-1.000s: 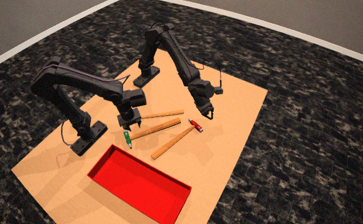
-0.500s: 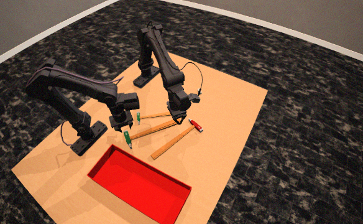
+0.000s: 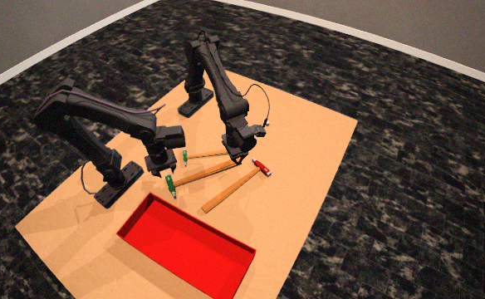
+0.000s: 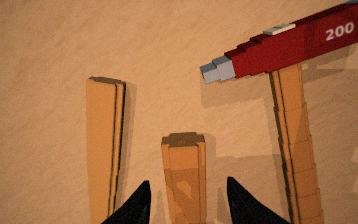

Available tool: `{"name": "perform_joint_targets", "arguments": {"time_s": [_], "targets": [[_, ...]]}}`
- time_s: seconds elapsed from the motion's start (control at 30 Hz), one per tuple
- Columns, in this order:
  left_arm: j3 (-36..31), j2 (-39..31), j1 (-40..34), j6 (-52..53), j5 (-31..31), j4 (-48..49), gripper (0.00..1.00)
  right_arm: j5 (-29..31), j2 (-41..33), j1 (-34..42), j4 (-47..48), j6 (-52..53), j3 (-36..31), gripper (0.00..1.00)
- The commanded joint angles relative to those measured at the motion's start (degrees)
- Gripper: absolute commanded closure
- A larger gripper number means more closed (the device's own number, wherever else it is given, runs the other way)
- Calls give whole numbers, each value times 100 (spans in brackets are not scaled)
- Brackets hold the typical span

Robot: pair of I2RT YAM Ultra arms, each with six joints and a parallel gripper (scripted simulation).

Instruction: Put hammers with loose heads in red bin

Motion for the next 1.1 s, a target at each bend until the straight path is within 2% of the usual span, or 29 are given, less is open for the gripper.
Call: {"name": "perform_joint_targets", "arguments": {"time_s": [0.0, 0.33, 0.8, 0.83, 0.9, 0.93, 1.07], "targets": [[-94, 23, -54, -78, 4, 1, 45, -90, -158, 49, 138, 64, -204, 55], [-354, 93, -61, -85, 6, 402, 45, -89, 66, 60, 515, 69, -459, 55], [-370, 136, -62, -84, 6, 438, 45, -87, 76, 59, 455, 68, -458, 55], [-370, 136, -62, -84, 6, 438, 53, -87, 76, 59, 455, 68, -458, 55], [-334, 85, -26, -45, 6, 420, 53, -87, 76, 59, 455, 68, -458, 55], [-334, 85, -26, -45, 6, 420, 58, -88, 30, 28, 464, 39, -397, 55], [-334, 85, -26, -45, 6, 420, 58, -88, 30, 28, 464, 39, -397, 55]]}}
